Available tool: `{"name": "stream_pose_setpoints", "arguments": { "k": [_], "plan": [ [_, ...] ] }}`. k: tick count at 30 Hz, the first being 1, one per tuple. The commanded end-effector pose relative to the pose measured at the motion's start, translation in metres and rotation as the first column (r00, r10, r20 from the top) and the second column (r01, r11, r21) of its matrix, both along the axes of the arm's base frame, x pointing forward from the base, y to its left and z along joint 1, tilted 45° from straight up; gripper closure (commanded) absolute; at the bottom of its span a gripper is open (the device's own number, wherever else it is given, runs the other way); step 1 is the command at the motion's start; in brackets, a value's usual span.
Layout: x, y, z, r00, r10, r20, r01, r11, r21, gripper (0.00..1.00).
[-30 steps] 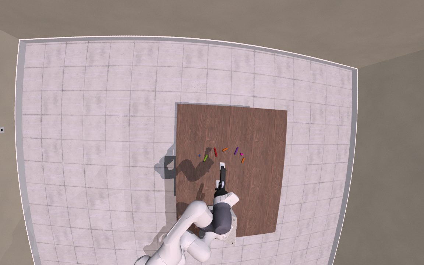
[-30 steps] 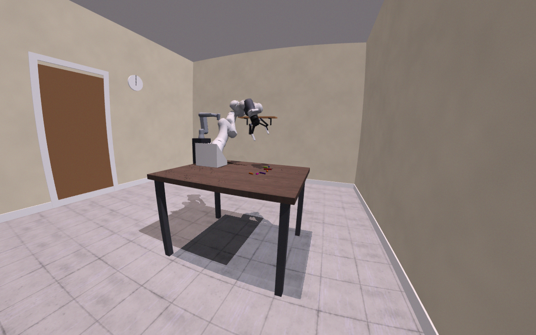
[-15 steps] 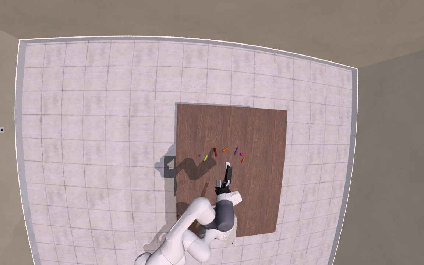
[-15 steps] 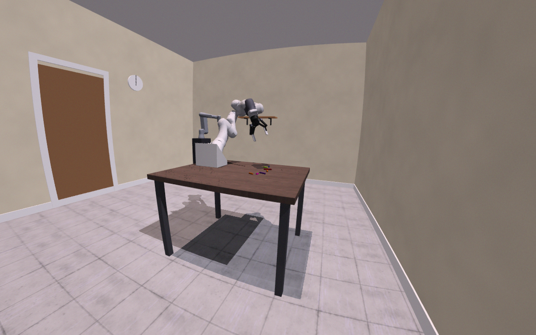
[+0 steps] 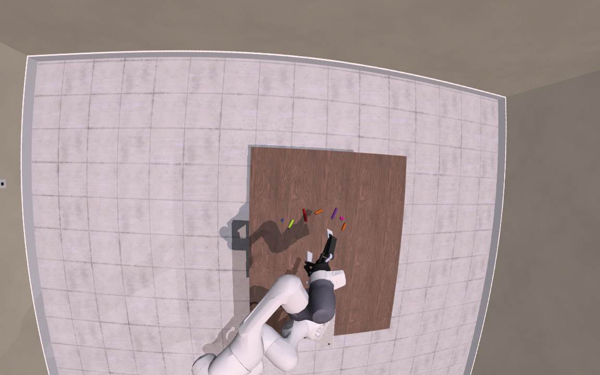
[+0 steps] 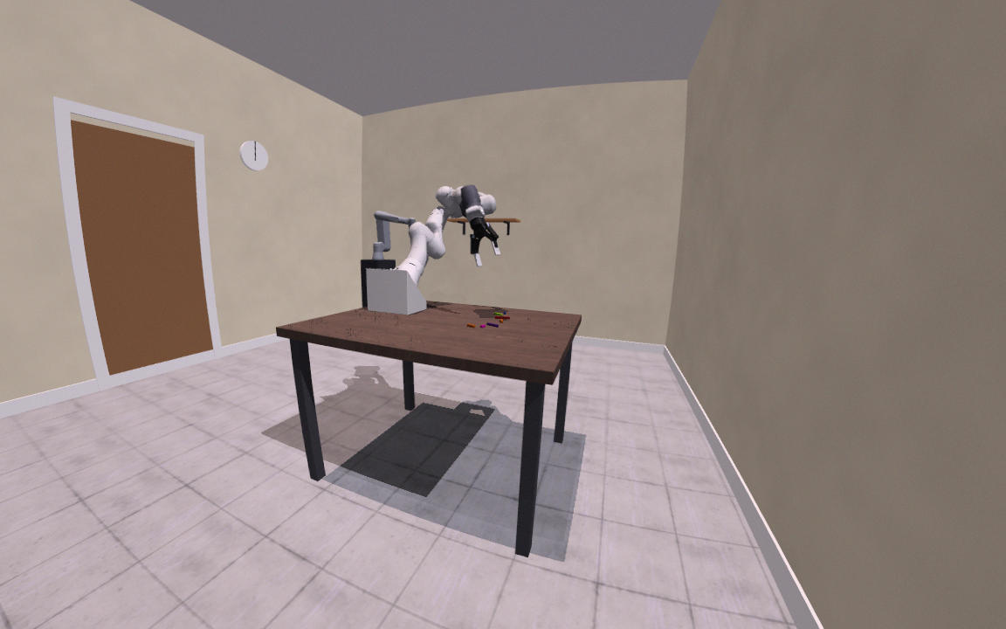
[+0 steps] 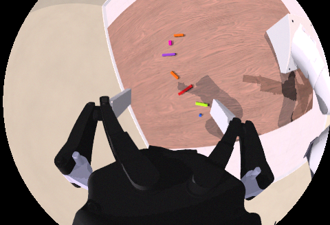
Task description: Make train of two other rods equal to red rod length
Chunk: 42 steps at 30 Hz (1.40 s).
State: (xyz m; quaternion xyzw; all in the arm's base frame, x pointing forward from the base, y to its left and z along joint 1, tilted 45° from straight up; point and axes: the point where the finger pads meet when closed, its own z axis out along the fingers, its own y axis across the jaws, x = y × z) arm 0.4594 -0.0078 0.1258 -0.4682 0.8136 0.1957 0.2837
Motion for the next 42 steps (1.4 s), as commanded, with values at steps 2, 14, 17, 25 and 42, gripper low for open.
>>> {"name": "stream_pose_setpoints", "arguments": {
  "k": [2, 14, 17, 25, 42],
  "plan": [
    [0.001, -0.005, -0.007, 0.984, -0.127, -0.127, 0.131, 0.991, 0.024, 0.00],
    [0.002, -0.009, -0.022, 0.936, -0.243, -0.256, 0.260, 0.965, 0.033, 0.00],
    [0.002, -0.011, -0.026, 0.918, -0.271, -0.288, 0.292, 0.956, 0.032, 0.00],
    [0.003, -0.014, -0.035, 0.867, -0.337, -0.367, 0.372, 0.928, 0.025, 0.00],
    [0.003, -0.019, -0.058, 0.709, -0.467, -0.528, 0.539, 0.842, -0.020, 0.00]
  ]
}}
